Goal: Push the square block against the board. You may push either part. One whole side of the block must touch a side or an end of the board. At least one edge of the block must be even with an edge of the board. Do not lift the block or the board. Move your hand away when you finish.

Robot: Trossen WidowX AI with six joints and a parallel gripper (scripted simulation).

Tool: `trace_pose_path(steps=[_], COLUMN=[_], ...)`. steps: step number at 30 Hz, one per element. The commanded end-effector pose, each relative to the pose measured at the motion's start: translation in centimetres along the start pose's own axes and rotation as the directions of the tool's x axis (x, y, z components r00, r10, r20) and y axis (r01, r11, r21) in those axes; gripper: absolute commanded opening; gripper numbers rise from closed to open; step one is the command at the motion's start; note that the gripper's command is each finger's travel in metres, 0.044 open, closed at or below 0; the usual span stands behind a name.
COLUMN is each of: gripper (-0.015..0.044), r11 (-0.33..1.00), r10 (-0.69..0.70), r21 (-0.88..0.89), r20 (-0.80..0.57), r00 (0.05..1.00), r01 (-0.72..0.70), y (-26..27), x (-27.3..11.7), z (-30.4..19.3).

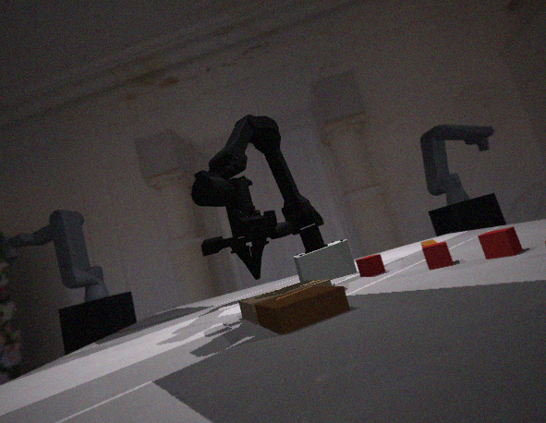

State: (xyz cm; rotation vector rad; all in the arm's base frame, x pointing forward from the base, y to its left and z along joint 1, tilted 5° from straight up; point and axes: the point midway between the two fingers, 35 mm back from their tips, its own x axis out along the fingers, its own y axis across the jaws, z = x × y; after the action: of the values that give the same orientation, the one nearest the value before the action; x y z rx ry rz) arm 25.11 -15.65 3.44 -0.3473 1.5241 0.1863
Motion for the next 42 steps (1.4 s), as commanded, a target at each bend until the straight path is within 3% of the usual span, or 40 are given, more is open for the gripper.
trace_pose_path(steps=[1,5,42], gripper=[0.0,0.0,0.0], r11=[1.0,1.0,1.0], r10=[0.001,0.001,0.001], r21=[-0.019,-0.019,-0.019], r20=[0.004,0.003,0.006], r00=[1.0,1.0,1.0], r01=[-0.001,-0.001,-0.001], y=[-0.2,-0.1,-0.4], x=[1.1,5.4,5.3], z=[0.1,0.0,3.2])
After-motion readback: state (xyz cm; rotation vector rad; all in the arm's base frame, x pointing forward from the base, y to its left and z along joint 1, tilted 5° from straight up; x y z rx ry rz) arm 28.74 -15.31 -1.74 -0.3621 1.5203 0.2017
